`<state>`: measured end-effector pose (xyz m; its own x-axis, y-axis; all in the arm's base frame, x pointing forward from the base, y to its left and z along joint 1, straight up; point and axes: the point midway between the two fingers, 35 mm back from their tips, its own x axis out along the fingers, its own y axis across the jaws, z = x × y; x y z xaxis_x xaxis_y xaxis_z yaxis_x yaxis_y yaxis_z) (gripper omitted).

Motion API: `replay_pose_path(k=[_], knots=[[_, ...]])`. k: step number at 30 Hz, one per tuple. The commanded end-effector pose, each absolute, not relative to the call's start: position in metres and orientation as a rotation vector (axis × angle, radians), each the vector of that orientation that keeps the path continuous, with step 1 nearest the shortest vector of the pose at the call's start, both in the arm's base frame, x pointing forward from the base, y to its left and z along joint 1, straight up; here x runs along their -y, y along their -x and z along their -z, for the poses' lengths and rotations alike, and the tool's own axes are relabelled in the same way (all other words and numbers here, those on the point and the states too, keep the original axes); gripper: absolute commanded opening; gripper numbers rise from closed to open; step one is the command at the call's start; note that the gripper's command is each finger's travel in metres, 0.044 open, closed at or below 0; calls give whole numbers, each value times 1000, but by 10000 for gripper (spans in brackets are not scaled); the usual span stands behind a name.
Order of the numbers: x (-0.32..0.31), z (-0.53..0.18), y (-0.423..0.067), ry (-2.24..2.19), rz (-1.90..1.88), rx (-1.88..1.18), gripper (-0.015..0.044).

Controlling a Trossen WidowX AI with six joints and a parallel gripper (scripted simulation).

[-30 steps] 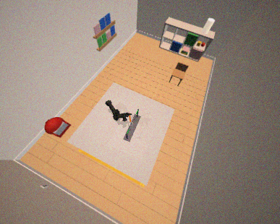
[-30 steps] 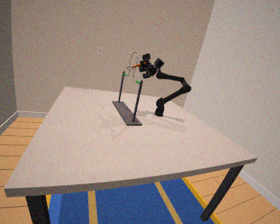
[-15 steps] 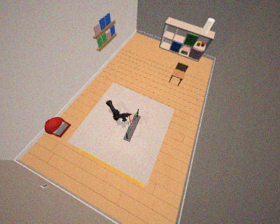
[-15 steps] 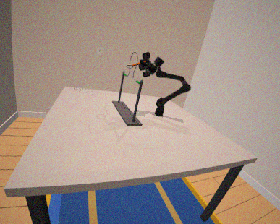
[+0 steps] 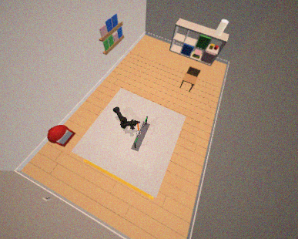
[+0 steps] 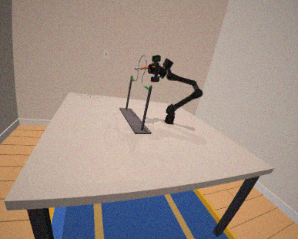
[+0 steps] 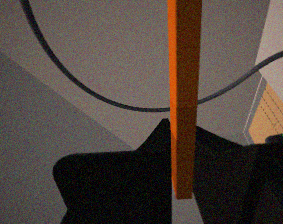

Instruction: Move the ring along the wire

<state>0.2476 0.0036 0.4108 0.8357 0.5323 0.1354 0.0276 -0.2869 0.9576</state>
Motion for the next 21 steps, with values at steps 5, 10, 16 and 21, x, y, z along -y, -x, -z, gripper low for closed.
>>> replay_pose_path(k=[5,10,16,21], knots=[[-4,-407,-248,-1714,-495,-448,-150],[-5,-405,-248,-1648,-477,-458,-150],[-5,-402,-248,-1569,-454,-470,-150],[-5,-400,-248,-1503,-434,-479,-150]])
